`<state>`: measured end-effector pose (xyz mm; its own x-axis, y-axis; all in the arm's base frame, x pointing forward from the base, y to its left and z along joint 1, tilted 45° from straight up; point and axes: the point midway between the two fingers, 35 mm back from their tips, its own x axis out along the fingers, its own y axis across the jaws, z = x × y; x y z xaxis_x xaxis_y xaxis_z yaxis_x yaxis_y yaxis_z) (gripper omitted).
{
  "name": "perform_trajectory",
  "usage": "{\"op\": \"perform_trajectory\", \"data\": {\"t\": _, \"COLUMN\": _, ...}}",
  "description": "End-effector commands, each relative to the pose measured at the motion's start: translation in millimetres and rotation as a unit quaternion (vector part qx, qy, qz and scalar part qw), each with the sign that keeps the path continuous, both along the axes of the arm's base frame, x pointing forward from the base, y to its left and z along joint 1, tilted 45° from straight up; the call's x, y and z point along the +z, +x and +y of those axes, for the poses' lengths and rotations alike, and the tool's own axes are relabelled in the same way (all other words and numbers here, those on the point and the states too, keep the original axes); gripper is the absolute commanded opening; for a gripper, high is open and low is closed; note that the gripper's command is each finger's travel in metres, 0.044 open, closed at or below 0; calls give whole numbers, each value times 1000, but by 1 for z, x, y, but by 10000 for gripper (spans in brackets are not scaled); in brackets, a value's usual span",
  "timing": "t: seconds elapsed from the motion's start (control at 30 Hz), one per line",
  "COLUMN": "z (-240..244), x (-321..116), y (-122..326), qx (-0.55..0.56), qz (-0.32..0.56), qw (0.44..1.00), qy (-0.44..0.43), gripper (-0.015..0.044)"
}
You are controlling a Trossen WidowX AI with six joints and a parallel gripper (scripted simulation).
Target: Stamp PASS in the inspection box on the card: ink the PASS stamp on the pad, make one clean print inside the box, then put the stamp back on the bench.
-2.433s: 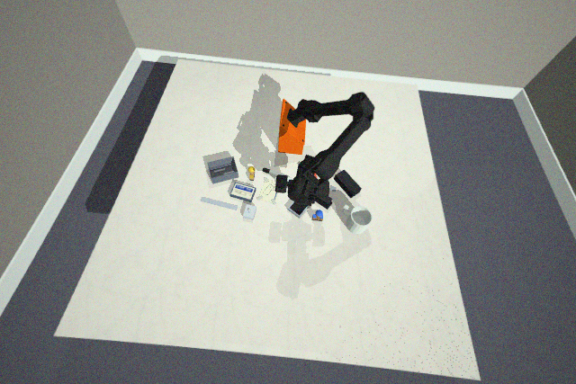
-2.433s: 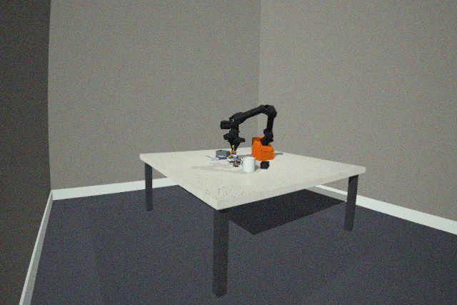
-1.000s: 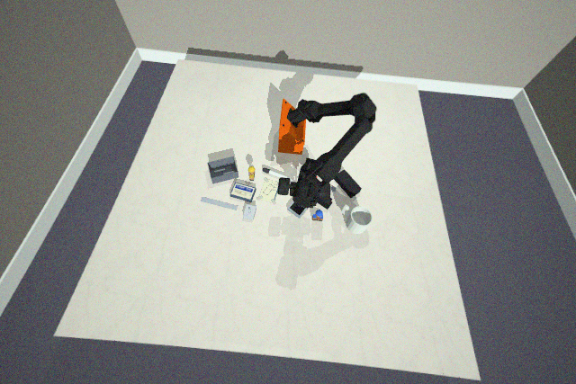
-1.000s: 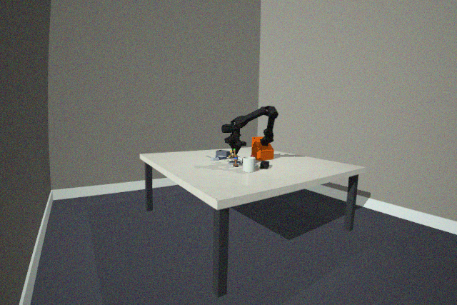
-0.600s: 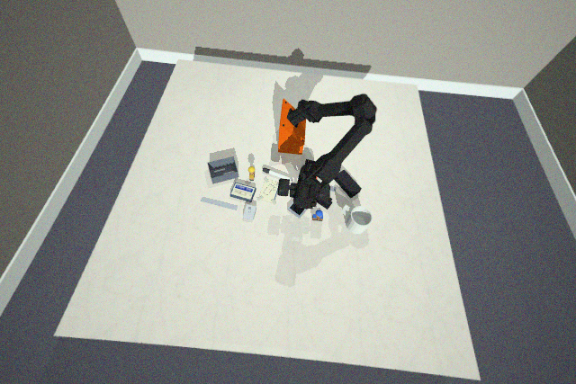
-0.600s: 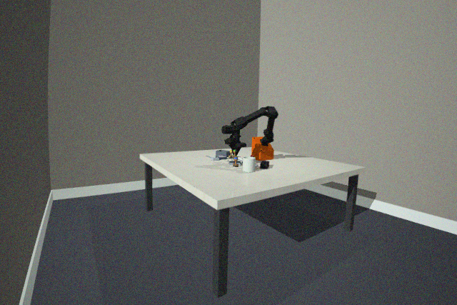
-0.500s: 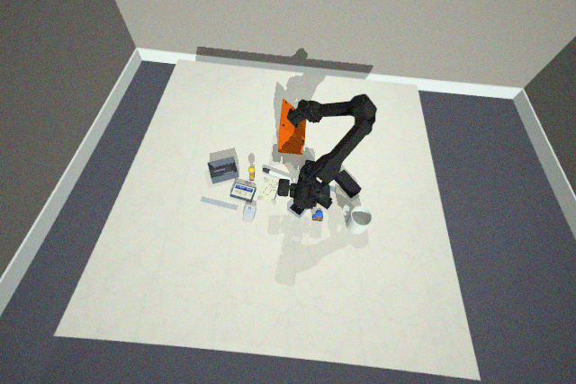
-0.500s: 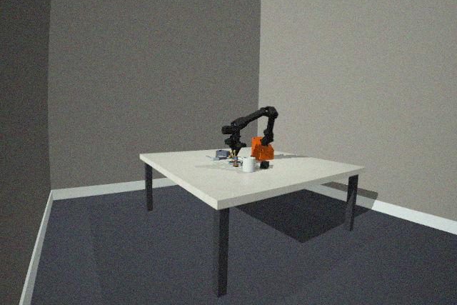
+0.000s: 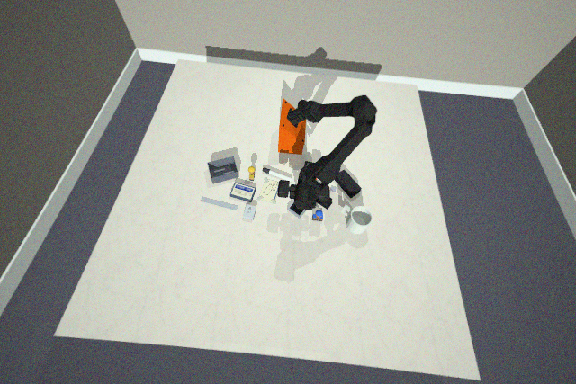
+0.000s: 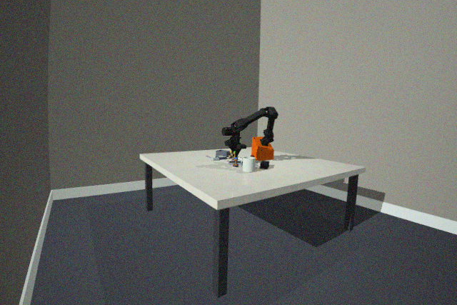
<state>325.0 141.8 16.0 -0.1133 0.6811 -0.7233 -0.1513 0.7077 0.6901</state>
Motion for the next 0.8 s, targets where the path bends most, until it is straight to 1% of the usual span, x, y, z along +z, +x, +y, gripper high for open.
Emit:
{"op": "perform_trajectory", "data": {"t": 0.0, "z": 3, "x": -2, "y": -1, "qx": -1, "qz": 2, "qw": 1000, "qy": 2, "gripper": 0}}
{"op": "perform_trajectory", "data": {"t": 0.77, "z": 9, "x": -8, "y": -2, "qx": 0, "qz": 0, "qw": 1000, "qy": 2, "gripper": 0}}
